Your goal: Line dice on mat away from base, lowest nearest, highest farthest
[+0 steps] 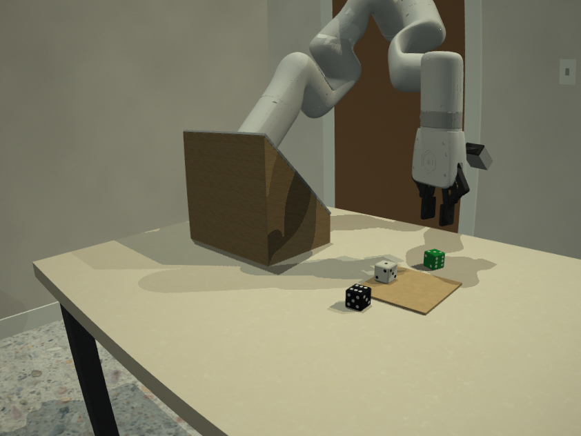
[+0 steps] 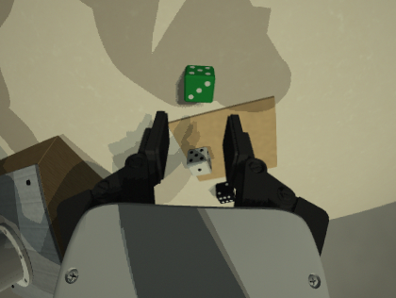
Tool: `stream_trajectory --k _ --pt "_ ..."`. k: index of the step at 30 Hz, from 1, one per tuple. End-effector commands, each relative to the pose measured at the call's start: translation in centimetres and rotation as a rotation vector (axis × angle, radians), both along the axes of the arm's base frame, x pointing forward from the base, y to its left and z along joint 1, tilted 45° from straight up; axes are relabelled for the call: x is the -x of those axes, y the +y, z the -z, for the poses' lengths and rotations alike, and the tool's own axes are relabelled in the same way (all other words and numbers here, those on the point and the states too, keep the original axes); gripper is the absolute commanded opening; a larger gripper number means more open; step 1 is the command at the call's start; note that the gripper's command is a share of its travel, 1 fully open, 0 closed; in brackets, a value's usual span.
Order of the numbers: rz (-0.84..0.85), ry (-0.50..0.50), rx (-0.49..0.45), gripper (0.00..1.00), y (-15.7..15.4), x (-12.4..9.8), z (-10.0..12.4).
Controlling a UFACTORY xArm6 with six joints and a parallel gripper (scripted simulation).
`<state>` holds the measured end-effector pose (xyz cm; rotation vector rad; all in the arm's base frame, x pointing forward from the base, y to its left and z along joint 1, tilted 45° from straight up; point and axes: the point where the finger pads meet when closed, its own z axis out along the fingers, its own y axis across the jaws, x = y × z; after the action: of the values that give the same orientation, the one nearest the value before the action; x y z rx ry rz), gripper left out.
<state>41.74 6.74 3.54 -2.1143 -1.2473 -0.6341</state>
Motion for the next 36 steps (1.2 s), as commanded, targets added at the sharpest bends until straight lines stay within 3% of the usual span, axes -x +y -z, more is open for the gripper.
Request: stream_trajectory --k 1,36 --pt "0.001 -0.003 0.001 0.47 -0.08 -0.1 -0.08" --pt "0.001 -0.003 0.001 0.47 0.44 -0.17 0.46"
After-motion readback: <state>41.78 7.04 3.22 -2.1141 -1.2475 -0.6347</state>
